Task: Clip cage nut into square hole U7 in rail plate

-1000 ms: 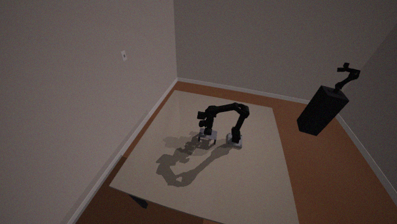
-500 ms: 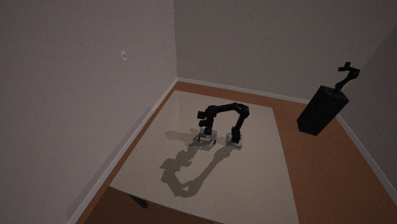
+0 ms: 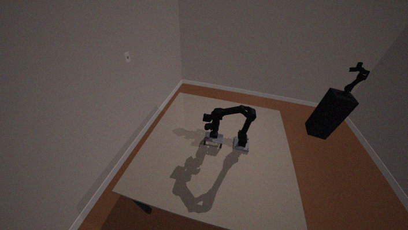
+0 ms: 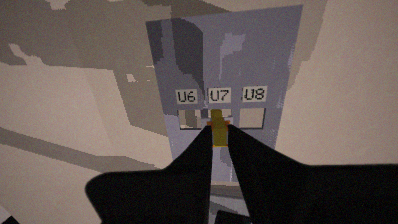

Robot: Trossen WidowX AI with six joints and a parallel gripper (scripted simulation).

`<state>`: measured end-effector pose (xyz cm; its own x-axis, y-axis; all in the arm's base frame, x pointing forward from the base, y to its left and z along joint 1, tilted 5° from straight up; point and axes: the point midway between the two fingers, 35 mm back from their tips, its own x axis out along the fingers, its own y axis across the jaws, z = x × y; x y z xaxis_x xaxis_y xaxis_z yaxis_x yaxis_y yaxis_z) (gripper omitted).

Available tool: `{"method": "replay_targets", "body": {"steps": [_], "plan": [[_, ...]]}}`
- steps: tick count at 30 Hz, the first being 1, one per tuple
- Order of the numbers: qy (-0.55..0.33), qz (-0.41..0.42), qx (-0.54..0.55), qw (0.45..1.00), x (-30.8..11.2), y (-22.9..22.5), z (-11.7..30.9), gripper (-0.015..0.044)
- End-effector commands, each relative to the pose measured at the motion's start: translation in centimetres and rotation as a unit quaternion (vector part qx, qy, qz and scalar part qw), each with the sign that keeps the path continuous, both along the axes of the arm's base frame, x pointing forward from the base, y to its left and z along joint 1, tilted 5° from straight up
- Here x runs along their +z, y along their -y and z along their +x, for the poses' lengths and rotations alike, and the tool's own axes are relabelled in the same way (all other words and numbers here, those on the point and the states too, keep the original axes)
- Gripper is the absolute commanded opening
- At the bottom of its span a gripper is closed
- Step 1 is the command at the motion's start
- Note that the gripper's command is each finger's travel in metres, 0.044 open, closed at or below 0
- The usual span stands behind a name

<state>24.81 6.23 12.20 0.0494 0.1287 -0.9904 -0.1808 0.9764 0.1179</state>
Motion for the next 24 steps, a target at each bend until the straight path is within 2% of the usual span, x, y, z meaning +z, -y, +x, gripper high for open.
{"method": "replay_targets", "body": {"steps": [1, 24], "plan": [[0.001, 0.004, 0.002, 1.0, -0.01, -0.04, 0.04, 0.0033], [-0.002, 0.018, 0.004, 1.0, -0.11, 0.07, 0.07, 0.0033]]}}
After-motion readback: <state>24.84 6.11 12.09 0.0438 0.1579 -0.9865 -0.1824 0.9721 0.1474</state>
